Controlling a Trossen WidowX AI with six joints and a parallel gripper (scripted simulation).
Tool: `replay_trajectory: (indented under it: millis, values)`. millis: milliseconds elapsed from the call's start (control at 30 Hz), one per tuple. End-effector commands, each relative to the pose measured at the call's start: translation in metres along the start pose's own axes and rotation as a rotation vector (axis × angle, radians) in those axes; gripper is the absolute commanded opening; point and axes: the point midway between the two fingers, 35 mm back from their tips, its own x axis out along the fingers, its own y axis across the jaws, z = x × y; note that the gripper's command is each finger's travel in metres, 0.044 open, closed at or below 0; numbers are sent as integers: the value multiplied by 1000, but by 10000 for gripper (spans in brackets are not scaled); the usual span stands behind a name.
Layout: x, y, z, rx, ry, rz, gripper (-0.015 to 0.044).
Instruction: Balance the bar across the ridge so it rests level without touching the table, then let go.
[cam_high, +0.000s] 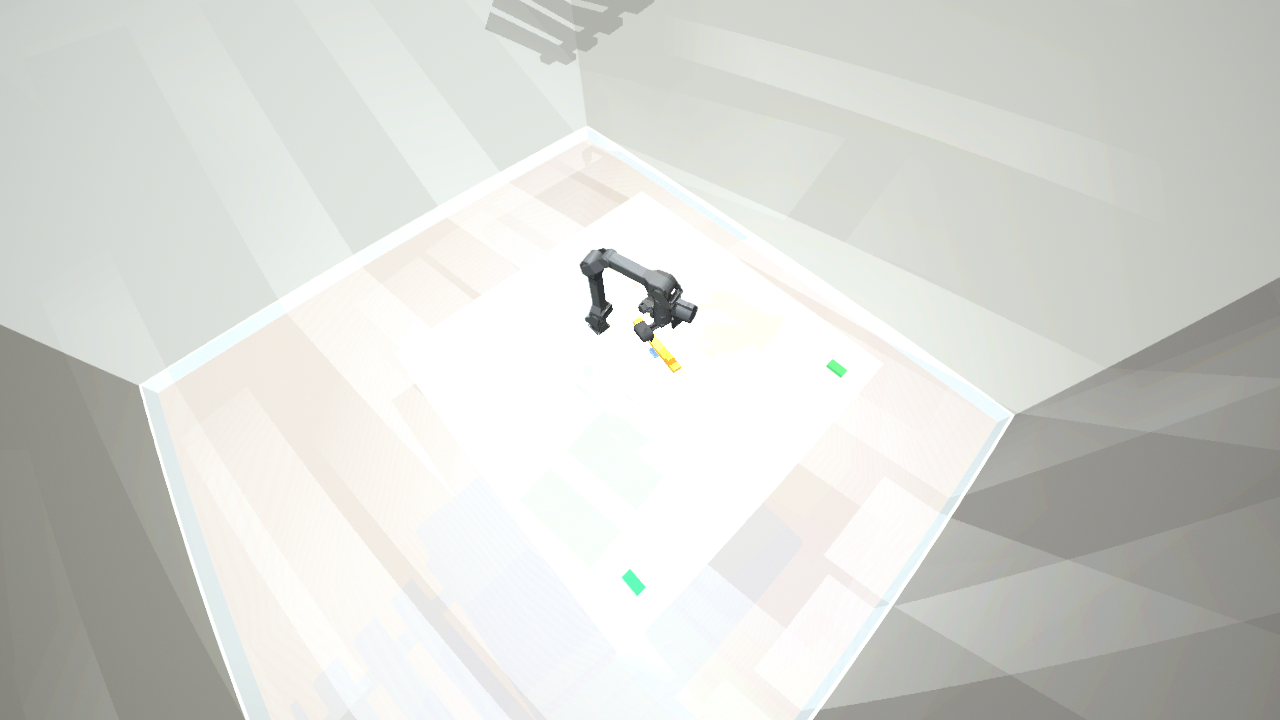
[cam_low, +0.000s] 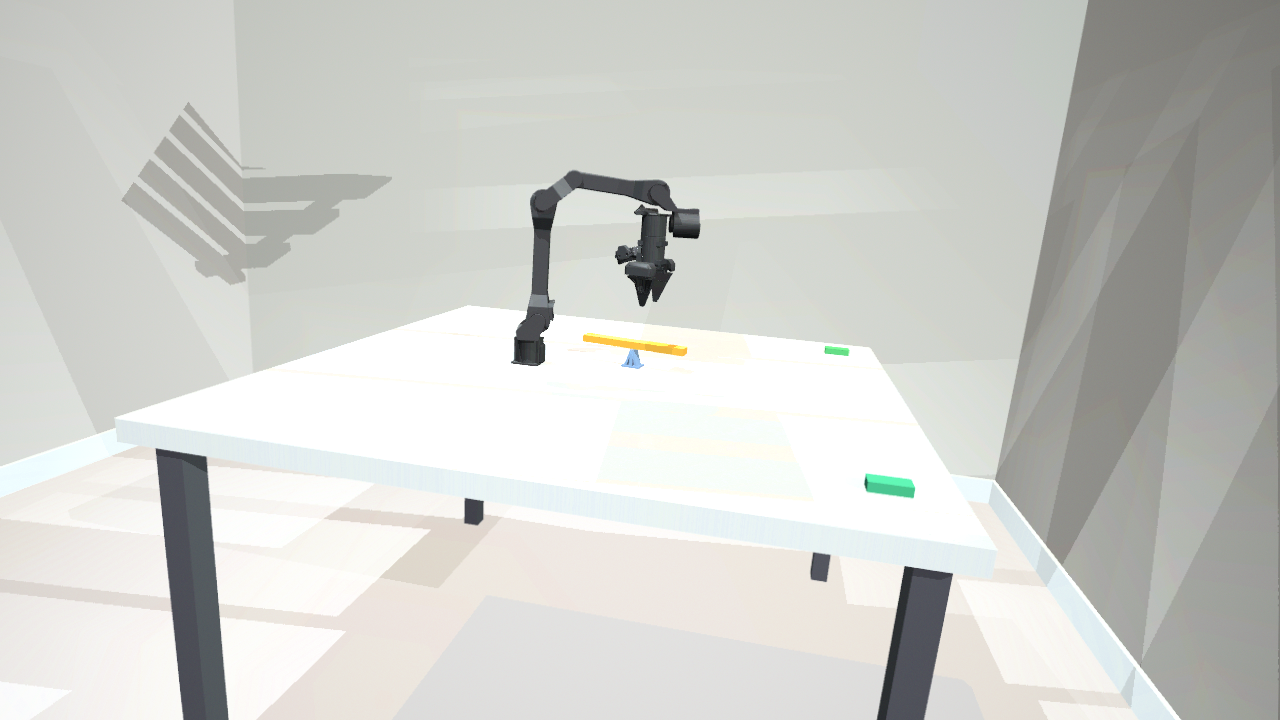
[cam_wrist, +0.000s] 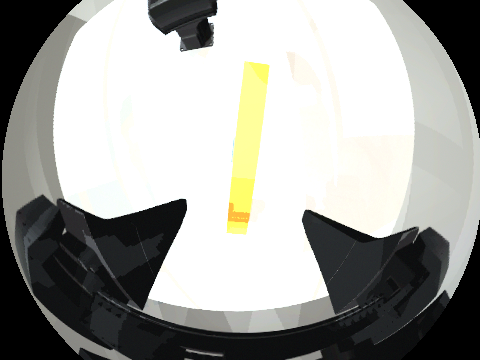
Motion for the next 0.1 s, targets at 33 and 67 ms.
replay_trajectory:
  millis: [33, 67]
  values:
    - [0, 0, 0, 0, -2, 1, 440]
    - [0, 0, 0, 0, -2, 1, 440]
